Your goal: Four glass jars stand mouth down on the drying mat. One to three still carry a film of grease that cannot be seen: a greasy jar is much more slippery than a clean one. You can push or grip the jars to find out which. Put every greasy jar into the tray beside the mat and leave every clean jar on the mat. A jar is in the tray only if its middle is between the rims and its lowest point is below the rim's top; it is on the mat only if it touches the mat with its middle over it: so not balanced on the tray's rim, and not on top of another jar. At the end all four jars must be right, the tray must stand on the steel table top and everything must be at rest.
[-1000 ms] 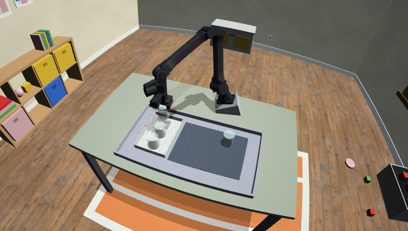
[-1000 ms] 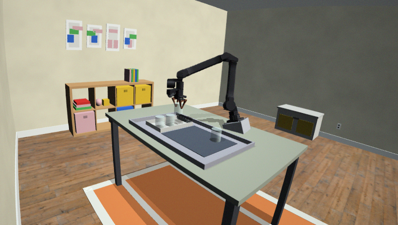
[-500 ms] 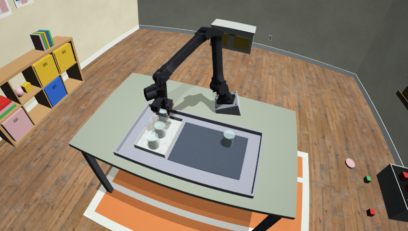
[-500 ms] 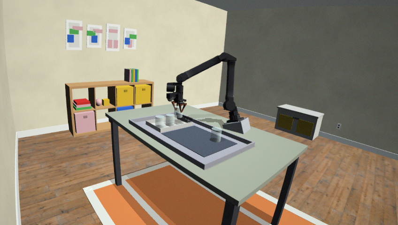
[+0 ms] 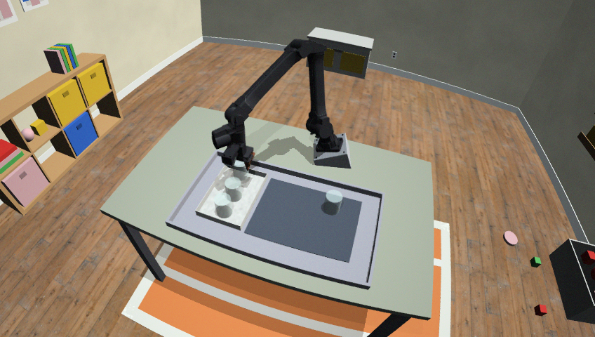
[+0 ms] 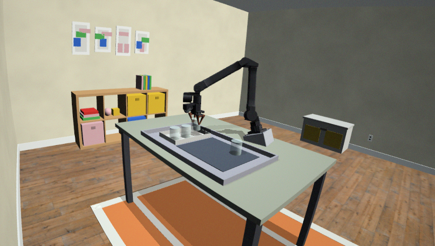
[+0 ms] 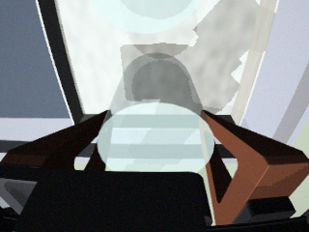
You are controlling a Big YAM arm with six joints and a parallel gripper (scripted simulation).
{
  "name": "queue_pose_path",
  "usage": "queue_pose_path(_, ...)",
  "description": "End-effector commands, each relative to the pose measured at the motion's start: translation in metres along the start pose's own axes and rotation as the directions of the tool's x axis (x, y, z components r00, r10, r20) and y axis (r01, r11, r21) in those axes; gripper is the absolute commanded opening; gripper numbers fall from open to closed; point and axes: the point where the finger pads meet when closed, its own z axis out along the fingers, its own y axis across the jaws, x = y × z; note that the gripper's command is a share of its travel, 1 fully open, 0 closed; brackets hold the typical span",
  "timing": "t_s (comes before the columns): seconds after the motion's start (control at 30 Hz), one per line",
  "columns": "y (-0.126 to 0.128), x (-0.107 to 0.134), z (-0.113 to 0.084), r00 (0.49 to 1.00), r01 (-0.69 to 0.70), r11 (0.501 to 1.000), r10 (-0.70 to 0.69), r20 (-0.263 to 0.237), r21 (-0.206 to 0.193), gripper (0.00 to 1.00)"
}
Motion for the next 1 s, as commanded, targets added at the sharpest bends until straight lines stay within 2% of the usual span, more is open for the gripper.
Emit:
queue_pose_path(0.0, -0.005, -0.002, 0.000, 1.000, 0.005, 1.000, -0.005, 0.015, 0.008, 0.00)
queue_pose_path(0.47, -0.004, -0.001, 0.003, 1.000, 0.005, 1.000, -0.005, 0.015, 0.008, 0.00)
queue_pose_path(0.97, -0.004, -0.001, 0.020, 1.000, 0.005, 1.000, -0.005, 0.015, 0.008, 0.00)
